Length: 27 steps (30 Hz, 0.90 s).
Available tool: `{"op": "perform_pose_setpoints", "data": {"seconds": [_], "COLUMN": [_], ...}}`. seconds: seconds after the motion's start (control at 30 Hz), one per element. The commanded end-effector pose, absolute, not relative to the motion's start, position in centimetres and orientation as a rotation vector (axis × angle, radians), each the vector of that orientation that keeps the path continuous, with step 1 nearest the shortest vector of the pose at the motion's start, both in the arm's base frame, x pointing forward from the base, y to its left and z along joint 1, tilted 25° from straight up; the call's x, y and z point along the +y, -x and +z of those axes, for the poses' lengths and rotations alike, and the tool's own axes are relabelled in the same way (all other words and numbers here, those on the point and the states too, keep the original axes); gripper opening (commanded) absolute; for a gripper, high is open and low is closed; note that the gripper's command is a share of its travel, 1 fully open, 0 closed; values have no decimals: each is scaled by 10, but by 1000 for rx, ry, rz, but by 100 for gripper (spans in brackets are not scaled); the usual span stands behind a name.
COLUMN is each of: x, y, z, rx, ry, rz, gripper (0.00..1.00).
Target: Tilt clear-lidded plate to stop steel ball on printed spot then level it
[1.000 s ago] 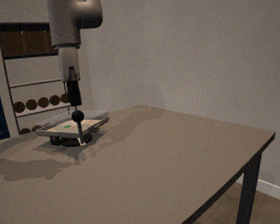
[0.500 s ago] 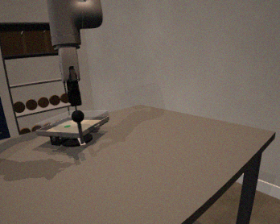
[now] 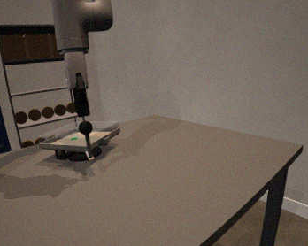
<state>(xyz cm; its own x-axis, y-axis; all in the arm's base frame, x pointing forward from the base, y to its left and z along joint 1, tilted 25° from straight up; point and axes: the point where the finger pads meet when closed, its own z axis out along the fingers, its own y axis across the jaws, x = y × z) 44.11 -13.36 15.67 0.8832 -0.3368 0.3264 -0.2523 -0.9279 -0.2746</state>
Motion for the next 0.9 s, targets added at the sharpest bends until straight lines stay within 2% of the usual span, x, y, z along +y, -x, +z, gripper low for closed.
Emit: {"op": "perform_pose_setpoints", "data": {"seconds": [0.0, 0.87], "x": [-134, -132], "y": [-442, -447], "z": [157, 147], "rx": [448, 448], "ry": [2828, 2828], "rz": [-551, -550], "gripper": [61, 61]}}
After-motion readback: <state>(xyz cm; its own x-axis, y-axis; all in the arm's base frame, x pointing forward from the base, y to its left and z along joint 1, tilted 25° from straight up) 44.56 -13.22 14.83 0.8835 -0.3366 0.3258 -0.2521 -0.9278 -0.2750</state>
